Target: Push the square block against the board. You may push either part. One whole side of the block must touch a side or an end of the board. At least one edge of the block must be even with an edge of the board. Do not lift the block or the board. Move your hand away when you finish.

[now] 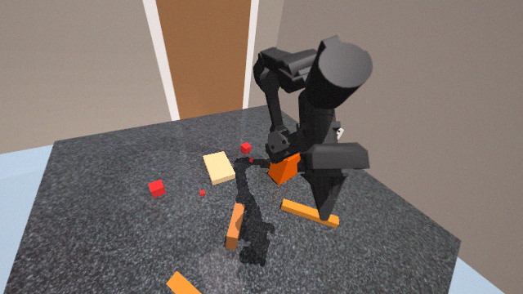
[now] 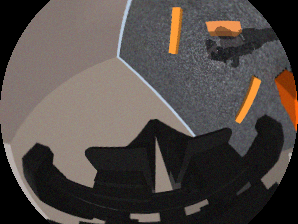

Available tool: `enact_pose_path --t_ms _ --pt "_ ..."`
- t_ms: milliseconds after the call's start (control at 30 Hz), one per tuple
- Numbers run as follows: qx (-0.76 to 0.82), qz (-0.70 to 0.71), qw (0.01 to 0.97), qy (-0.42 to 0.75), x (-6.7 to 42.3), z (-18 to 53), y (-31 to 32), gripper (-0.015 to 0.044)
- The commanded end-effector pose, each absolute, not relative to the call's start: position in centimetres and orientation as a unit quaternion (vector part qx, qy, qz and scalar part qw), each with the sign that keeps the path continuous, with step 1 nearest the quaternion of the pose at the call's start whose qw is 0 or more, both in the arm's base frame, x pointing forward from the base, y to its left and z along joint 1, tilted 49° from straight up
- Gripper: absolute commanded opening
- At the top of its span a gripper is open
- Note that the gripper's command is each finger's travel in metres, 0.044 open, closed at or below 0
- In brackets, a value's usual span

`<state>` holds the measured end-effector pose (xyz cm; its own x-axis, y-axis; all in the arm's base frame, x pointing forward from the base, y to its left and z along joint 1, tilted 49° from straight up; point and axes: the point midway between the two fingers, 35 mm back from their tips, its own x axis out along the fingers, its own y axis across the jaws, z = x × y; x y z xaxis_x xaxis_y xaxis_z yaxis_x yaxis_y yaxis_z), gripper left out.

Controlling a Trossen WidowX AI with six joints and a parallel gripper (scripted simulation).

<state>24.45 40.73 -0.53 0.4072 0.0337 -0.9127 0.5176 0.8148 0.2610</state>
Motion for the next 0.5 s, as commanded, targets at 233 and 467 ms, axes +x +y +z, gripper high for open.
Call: enact_pose_path --t_ms 233,467 --pt "0.147 -0.299 0.801 0.497 27.7 -4.7 30.7 0.0" --pt "0.066 -0.383 0.783 0.486 28.7 -6.0 24.4 0.0"
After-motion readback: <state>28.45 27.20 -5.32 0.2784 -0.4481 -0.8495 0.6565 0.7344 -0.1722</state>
